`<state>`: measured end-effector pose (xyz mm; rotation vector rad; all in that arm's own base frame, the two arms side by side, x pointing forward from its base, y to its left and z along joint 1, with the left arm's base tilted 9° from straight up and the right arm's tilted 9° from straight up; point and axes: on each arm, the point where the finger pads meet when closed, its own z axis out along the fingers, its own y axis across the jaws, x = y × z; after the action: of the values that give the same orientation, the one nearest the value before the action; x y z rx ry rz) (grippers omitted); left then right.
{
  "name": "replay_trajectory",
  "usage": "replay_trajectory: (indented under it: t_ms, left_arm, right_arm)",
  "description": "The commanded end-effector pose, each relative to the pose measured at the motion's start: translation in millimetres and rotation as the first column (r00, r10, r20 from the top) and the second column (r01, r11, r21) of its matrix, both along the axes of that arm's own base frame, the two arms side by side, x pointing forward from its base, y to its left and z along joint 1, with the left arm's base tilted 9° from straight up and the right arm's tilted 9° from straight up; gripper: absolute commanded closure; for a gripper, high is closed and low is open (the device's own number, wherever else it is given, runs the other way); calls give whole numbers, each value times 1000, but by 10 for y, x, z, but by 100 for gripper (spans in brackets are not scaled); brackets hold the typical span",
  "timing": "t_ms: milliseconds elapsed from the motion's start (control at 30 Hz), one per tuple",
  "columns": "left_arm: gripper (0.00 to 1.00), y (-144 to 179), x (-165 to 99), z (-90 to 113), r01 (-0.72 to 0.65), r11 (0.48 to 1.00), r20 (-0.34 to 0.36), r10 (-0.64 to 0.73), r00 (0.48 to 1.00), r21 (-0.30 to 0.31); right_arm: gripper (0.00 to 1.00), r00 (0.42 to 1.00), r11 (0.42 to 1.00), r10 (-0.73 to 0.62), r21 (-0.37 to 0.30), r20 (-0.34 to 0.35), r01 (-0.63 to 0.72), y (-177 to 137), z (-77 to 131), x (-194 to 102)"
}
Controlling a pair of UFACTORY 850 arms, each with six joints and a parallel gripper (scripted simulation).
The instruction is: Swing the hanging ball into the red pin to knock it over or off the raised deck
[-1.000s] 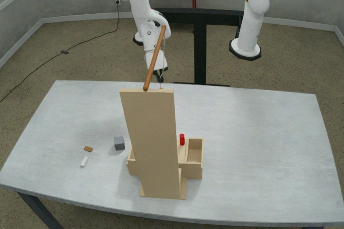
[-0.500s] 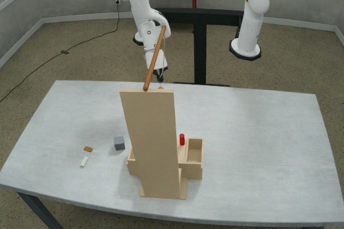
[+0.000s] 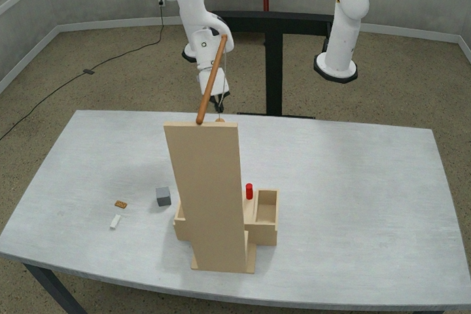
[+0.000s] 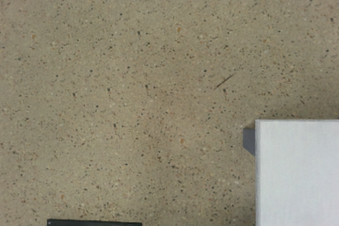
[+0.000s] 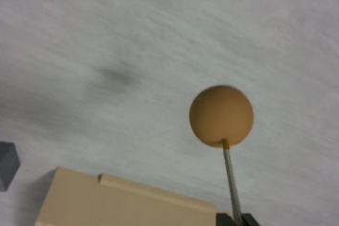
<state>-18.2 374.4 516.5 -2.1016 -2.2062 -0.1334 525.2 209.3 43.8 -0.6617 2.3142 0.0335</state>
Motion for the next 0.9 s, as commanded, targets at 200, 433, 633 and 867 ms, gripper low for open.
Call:
replay_trajectory:
  t_ms: [200,433,633,867]
  left_arm:
    - [0,3,-1,10,0,1000,0,0,1000,2]
    - [0,3,-1,10,0,1000,0,0,1000,2]
    - [0,3,-1,10,0,1000,0,0,1000,2]
    - [0,3,-1,10,0,1000,0,0,1000,2]
  right_arm:
    - [100,1000,1000,0,1,2,0,4,8,7]
    - [100,1000,1000,0,1,2,0,4,8,7]
    - [100,1000,1000,0,1,2,0,4,8,7]
    - [0,1000,1000,0,1,2,0,4,8,7]
